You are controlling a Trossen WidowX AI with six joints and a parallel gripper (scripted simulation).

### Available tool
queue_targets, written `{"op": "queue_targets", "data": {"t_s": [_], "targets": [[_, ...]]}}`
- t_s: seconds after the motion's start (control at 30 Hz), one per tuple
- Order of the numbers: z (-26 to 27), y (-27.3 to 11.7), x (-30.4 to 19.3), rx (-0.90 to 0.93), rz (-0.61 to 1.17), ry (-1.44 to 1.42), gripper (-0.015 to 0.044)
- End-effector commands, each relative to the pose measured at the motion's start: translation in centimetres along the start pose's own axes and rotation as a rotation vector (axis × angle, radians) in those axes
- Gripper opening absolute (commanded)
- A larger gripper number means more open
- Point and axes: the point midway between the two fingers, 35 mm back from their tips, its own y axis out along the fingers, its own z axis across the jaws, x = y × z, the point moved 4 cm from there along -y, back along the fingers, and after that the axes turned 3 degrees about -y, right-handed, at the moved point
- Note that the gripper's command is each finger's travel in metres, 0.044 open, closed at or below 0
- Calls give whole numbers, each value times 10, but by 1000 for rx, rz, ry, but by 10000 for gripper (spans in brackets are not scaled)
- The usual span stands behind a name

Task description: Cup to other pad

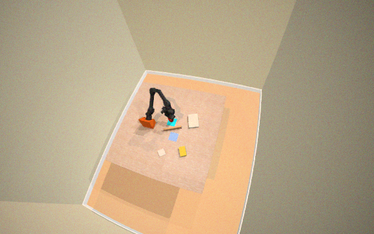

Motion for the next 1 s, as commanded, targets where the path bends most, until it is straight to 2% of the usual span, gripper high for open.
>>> {"op": "queue_targets", "data": {"t_s": [0.0, 0.97], "targets": [[1, 6, -1, 4, -3, 8, 0], [4, 38, 0, 6, -8, 8, 0]]}}
